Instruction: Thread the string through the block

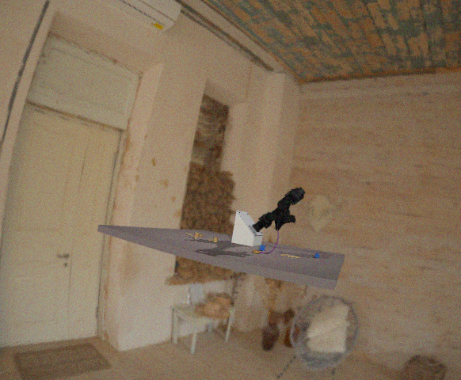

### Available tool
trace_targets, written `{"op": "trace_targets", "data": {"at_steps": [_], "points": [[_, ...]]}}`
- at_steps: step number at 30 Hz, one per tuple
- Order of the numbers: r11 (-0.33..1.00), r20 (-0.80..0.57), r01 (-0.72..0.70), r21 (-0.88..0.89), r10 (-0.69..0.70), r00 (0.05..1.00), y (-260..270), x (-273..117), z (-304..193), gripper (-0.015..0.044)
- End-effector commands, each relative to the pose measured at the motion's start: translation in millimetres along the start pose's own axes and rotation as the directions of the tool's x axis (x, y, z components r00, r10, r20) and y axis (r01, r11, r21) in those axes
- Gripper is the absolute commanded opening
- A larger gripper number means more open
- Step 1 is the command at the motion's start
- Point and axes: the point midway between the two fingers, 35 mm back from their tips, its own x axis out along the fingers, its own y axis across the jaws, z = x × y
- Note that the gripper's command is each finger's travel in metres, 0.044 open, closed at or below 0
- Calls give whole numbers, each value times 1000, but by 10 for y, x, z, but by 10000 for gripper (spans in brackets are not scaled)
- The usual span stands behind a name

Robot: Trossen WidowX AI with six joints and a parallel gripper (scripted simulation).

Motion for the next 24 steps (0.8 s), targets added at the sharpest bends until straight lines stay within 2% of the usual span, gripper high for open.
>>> {"op": "trace_targets", "data": {"at_steps": [1,11,19,24], "points": [[996,7,35,-77,-35,999,37,-41,50,0],[954,21,102,-281,-100,995,142,-94,196,0],[949,23,107,-296,-105,994,150,-98,208,0],[915,34,135,-381,-132,991,180,-119,272,0]]}}
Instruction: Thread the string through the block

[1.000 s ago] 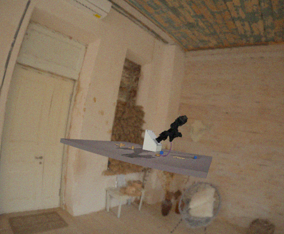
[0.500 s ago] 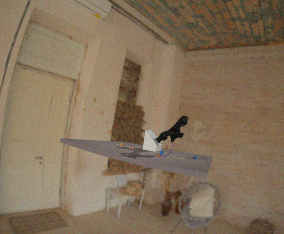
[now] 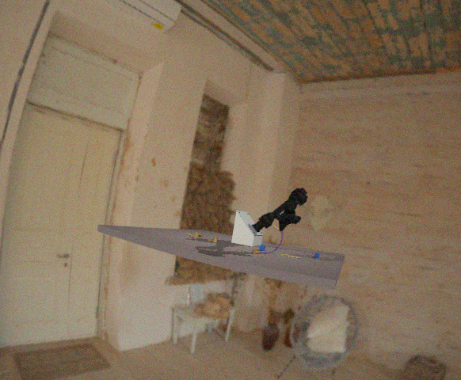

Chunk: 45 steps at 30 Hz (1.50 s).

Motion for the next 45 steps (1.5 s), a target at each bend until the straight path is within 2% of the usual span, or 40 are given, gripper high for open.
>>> {"op": "trace_targets", "data": {"at_steps": [1,10,19,33,45], "points": [[996,6,38,-82,-38,999,10,-51,63,0],[959,18,99,-264,-97,995,31,-105,214,0],[951,20,107,-290,-106,994,32,-112,236,0],[816,62,192,-546,-189,980,27,-191,457,0],[819,58,181,-544,-179,982,23,-165,458,0]]}}
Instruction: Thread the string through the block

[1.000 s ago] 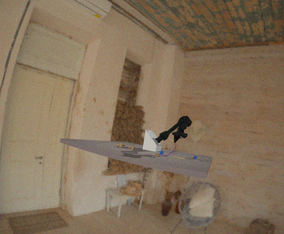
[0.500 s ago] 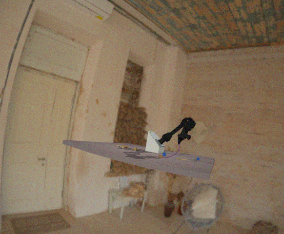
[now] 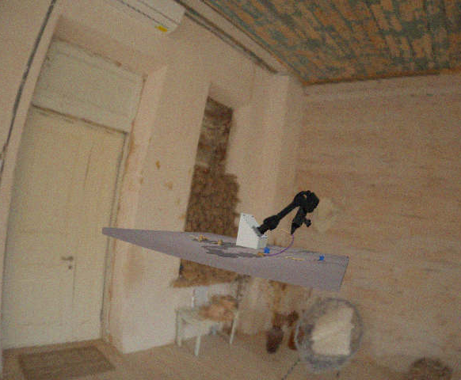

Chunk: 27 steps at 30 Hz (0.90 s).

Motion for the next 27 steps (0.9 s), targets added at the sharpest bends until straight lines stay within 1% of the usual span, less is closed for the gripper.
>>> {"op": "trace_targets", "data": {"at_steps": [1,27], "points": [[1000,-1,-2,4,2,1000,2,4,-6,0],[1000,110,4,1,-4,994,-82,309,19,0]]}}
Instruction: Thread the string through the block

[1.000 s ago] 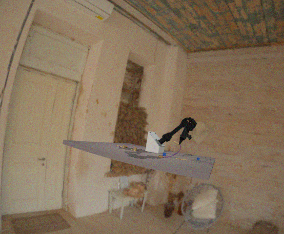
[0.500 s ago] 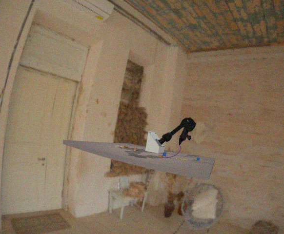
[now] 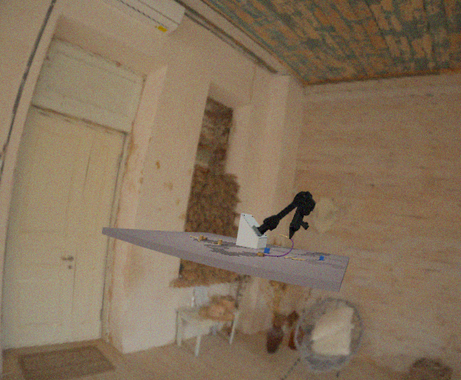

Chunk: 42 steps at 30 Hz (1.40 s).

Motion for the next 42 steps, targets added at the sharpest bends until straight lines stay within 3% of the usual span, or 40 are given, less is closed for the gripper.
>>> {"op": "trace_targets", "data": {"at_steps": [1,42], "points": [[1000,24,-2,4,2,1000,-12,62,0,0],[1000,217,5,-11,-3,976,-30,540,-28,0]]}}
